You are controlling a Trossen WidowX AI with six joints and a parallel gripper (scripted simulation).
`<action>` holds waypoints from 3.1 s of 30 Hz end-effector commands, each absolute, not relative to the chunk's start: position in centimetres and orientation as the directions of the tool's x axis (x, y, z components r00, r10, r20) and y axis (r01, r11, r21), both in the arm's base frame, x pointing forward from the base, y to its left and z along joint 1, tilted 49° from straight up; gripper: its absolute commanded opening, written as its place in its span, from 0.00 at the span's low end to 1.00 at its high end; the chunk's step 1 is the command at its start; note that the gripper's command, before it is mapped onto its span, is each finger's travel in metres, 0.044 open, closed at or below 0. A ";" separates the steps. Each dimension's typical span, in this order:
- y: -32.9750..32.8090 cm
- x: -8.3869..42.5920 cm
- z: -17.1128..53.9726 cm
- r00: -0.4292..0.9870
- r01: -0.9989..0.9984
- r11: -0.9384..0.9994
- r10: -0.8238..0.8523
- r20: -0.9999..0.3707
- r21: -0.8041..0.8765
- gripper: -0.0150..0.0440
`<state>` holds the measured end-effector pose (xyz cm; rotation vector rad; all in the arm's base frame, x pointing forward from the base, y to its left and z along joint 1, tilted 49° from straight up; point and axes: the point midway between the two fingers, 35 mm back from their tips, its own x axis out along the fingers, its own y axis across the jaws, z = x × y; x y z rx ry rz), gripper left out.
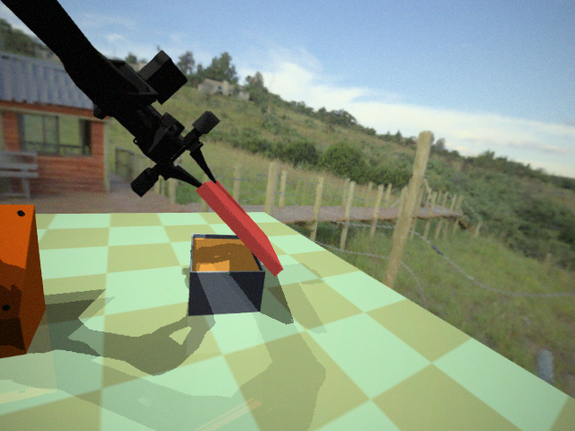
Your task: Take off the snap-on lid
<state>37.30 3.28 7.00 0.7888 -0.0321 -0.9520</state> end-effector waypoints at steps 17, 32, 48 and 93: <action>1.2 35.7 9.8 0.605 0.716 0.332 -0.734 -0.308 0.614 0.25; -0.5 34.4 11.9 0.604 0.717 0.333 -0.735 -0.308 0.613 0.25; -2.3 33.1 14.2 0.604 0.718 0.333 -0.735 -0.308 0.611 0.25; -7.4 29.3 20.6 0.603 0.720 0.335 -0.736 -0.308 0.608 0.25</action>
